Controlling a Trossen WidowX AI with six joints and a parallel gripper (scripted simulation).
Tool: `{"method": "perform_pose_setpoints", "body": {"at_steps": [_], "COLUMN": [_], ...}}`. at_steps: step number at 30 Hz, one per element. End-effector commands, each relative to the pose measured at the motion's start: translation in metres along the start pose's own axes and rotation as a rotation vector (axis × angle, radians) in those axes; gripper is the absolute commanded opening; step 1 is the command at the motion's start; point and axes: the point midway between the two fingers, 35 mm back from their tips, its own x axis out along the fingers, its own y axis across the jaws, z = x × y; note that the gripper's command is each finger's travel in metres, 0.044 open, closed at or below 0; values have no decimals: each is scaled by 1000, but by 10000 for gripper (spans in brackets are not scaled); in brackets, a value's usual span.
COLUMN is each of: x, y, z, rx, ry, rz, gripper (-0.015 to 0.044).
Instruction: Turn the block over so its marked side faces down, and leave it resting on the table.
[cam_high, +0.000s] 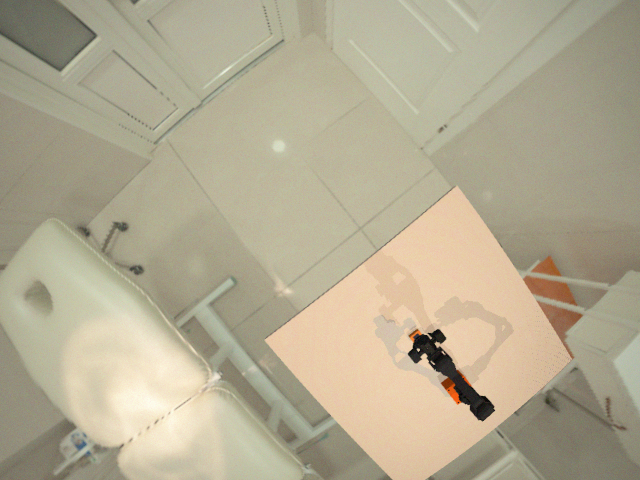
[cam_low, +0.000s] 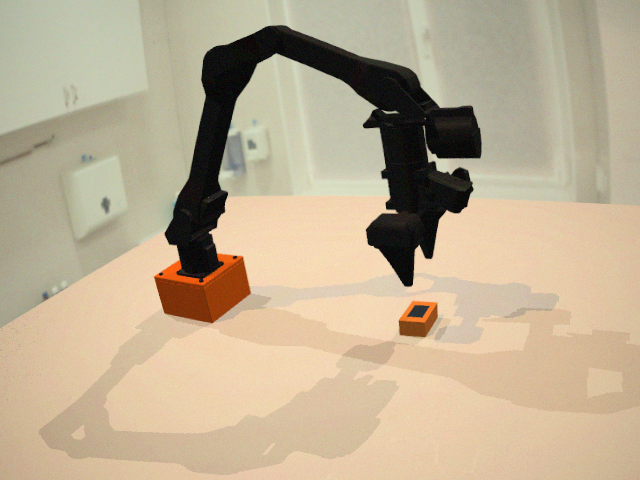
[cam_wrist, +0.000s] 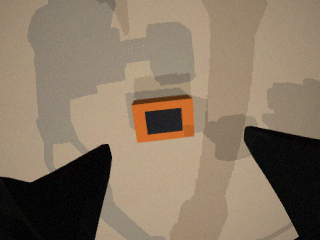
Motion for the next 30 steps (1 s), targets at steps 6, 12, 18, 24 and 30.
{"method": "perform_pose_setpoints", "body": {"at_steps": [6,12,18,24,30], "x": [35,49,52,62,72], "y": [4,5,5,5,5], "z": [-6,-7,-7,-7,-7], "rx": [5,5,4,3,4], "ry": [18,18,19,19,19], "rz": [6,6,6,5,5], "gripper": [440,440,440,440,440]}}
